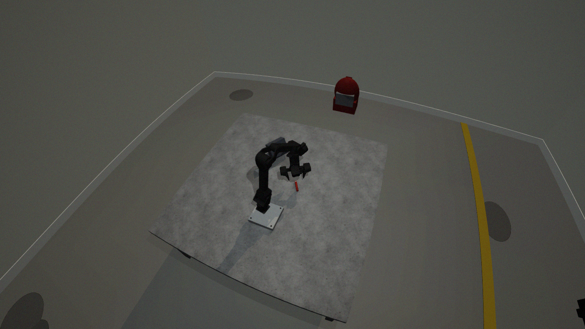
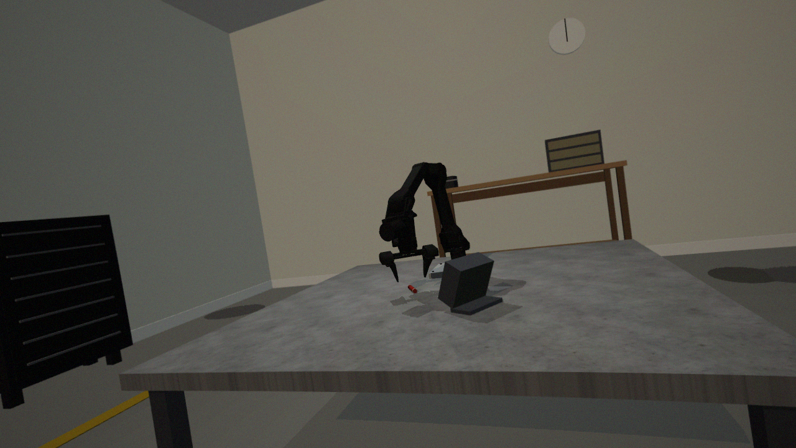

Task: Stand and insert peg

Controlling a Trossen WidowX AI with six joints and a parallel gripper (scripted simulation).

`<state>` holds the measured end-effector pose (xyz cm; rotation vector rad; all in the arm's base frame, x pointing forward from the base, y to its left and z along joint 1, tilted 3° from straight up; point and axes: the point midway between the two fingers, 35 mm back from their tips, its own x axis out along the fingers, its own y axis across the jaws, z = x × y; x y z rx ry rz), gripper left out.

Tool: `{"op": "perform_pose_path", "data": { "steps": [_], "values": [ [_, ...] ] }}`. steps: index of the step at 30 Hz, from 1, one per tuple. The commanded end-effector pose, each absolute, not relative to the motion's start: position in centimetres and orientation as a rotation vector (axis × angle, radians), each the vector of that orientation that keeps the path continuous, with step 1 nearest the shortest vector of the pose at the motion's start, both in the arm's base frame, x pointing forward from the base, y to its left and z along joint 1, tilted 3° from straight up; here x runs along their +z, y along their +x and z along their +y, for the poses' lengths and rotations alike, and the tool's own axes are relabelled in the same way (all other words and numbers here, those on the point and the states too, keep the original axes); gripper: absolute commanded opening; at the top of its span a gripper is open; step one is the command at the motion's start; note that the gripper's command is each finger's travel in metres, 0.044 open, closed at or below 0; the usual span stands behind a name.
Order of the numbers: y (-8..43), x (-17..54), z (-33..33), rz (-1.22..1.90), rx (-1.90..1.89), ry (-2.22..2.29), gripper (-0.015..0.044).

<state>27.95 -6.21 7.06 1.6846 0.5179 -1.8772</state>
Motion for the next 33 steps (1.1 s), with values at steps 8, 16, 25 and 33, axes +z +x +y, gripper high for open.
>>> {"op": "perform_pose_path", "data": {
  "steps": [8,16,25,33],
  "values": [
    [27.8,4.8,-6.3,0.521,-1.894,1.671,0.044],
    [27.7,3.6,-6.3,0.521,-1.893,1.672,0.044],
    [27.7,3.2,-6.3,0.521,-1.893,1.672,0.0309],
    [27.7,3.2,-6.3,0.521,-1.893,1.672,0.011]
  ]
}}
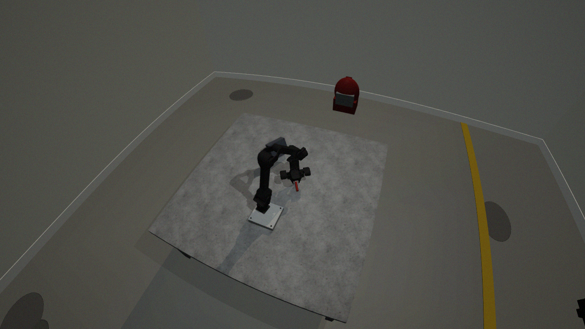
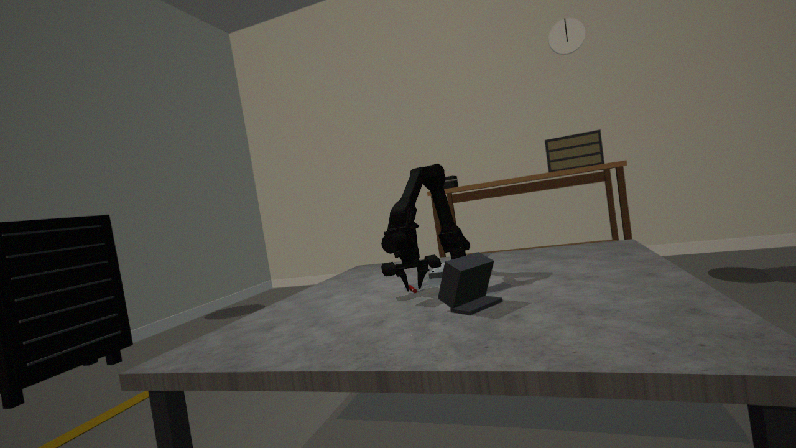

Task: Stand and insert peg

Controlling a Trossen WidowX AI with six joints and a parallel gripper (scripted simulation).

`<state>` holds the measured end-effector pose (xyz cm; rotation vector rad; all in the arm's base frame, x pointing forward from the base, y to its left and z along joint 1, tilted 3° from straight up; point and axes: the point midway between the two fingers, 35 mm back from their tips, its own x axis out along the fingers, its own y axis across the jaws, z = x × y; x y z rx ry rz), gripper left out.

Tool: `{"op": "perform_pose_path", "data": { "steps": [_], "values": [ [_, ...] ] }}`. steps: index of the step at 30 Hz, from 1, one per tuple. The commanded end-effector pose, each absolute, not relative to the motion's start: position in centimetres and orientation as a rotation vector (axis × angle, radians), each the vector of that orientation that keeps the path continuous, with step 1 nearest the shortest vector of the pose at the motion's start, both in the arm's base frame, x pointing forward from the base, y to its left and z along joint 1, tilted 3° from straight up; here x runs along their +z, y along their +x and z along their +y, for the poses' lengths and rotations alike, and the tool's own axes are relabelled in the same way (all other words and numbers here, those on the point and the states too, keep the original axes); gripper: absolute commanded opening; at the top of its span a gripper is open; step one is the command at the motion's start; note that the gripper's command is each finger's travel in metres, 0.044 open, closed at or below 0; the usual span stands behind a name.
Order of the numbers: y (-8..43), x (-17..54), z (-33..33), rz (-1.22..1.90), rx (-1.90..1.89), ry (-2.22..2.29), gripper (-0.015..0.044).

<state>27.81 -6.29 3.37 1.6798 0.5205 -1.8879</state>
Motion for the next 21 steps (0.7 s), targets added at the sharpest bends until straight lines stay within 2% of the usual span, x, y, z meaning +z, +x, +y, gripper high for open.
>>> {"op": "perform_pose_path", "data": {
  "steps": [1,8,17,21],
  "values": [
    [27.71,3.17,-6.34,0.521,-1.893,1.672,0.011],
    [27.71,3.17,-6.34,0.521,-1.893,1.672,0.011],
    [27.71,3.17,-6.34,0.521,-1.893,1.672,0.005],
    [27.71,3.17,-6.34,0.521,-1.893,1.672,0.0049]
  ]
}}
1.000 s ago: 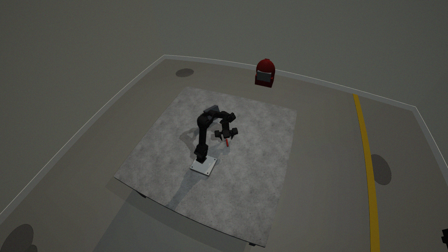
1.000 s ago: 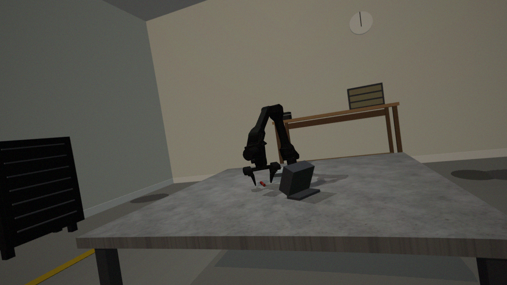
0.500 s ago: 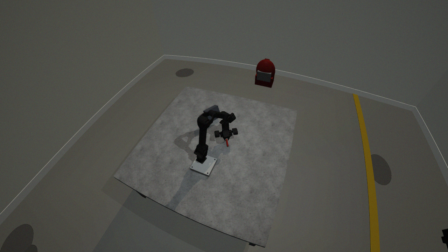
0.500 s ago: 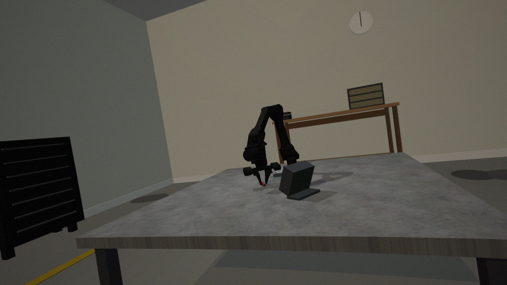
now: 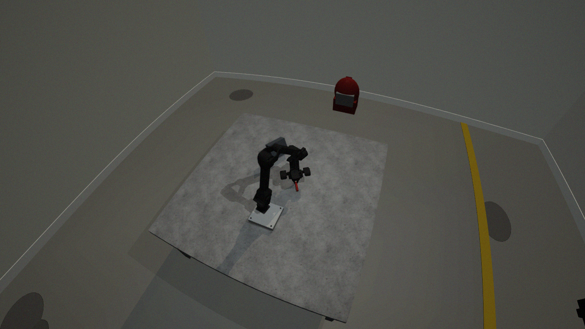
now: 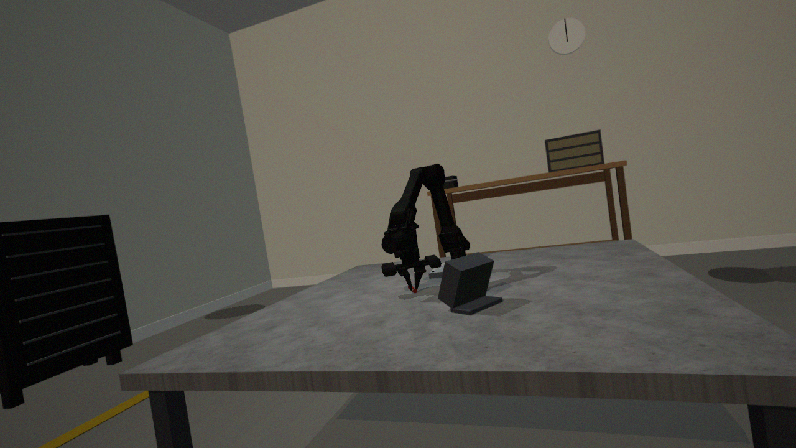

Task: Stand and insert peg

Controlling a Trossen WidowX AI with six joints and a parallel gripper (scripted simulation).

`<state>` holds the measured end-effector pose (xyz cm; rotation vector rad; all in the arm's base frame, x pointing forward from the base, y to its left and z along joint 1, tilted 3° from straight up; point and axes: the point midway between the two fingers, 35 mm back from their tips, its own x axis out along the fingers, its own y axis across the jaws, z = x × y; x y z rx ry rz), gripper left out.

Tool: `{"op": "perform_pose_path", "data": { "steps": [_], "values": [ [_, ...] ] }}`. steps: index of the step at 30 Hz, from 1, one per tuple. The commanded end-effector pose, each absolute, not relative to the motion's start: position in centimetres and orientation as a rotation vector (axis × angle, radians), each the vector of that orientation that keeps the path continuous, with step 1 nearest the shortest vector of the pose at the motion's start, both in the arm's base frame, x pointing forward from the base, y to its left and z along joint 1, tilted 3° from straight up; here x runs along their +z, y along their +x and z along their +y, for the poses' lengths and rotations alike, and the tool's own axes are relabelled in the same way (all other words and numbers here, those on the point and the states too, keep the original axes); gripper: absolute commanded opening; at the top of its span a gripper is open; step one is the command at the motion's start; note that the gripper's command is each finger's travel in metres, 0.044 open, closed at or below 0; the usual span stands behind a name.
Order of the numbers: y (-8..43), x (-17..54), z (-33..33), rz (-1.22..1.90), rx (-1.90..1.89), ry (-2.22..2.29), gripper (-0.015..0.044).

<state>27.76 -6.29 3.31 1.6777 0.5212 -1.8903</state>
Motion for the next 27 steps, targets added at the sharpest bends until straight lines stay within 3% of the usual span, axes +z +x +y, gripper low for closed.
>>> {"op": "perform_pose_path", "data": {
  "steps": [1,27],
  "values": [
    [27.7,3.2,-6.3,0.521,-1.892,1.674,0.0049],
    [26.9,4.7,-6.9,0.607,-1.713,1.899,0.0049]
  ]
}}
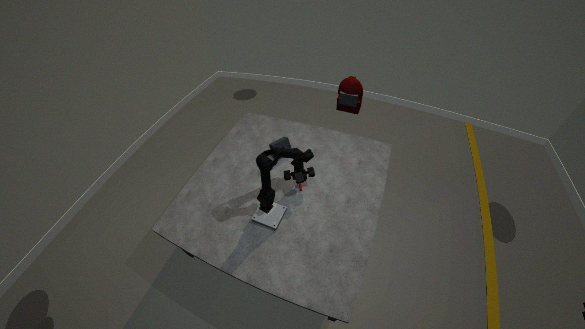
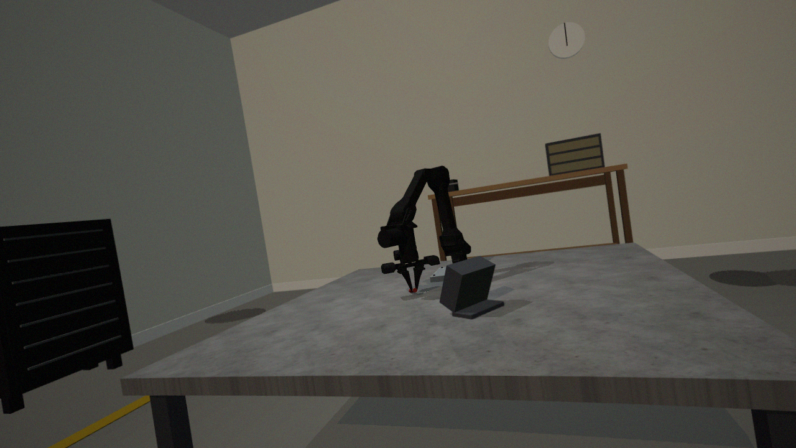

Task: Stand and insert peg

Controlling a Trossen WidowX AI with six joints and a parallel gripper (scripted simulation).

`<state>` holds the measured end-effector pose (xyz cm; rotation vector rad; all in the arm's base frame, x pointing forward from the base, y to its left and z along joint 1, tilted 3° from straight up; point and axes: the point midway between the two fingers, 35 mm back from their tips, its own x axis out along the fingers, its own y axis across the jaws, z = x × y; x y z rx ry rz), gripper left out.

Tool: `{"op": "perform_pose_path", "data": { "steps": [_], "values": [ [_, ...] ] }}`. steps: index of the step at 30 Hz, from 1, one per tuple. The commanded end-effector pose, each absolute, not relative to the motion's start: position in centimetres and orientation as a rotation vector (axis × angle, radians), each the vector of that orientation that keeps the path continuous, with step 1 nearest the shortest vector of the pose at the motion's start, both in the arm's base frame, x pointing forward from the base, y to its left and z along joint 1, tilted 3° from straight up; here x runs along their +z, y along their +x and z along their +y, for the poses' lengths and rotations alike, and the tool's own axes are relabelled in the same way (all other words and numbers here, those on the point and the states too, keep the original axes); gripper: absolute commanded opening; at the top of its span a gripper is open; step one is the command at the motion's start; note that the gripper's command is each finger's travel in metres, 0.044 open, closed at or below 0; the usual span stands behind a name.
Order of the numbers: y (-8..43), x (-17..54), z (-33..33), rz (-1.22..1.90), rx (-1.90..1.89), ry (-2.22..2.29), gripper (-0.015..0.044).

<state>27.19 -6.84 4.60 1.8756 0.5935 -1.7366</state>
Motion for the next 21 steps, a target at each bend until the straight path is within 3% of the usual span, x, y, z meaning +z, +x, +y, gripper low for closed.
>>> {"op": "perform_pose_path", "data": {
  "steps": [1,21],
  "values": [
    [26.88,4.77,-6.92,0.61,-1.705,1.907,0.0049],
    [26.06,5.67,-7.54,0.674,-1.552,2.068,0.0049]
  ]
}}
